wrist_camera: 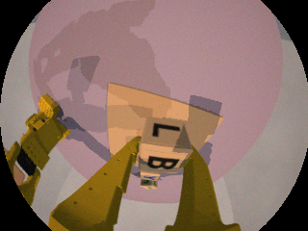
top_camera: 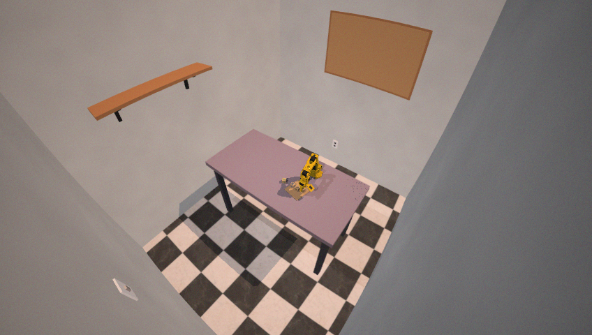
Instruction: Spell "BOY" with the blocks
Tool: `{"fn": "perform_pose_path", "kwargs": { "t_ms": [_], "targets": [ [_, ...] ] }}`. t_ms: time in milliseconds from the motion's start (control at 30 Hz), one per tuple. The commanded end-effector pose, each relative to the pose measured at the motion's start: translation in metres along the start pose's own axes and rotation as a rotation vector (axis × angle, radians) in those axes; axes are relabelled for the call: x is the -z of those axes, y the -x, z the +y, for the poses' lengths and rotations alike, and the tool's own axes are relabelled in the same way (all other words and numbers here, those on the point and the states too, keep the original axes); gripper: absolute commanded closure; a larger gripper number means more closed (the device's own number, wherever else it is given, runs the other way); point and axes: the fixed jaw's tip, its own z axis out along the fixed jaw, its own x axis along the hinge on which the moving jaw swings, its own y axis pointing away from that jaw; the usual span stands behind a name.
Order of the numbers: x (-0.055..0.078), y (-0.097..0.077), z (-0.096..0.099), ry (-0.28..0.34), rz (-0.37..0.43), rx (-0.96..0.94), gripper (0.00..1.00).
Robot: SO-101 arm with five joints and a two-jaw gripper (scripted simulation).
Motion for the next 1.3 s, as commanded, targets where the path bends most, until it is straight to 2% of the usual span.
{"fn": "perform_pose_path", "kwargs": {
  "t_ms": [0, 1267],
  "targets": [
    [0.006, 0.002, -0.006, -0.055, -0.015, 0.0, 1.0],
    [-0.006, 0.002, -0.006, -0.055, -0.015, -0.001, 1.0]
  ]
}}
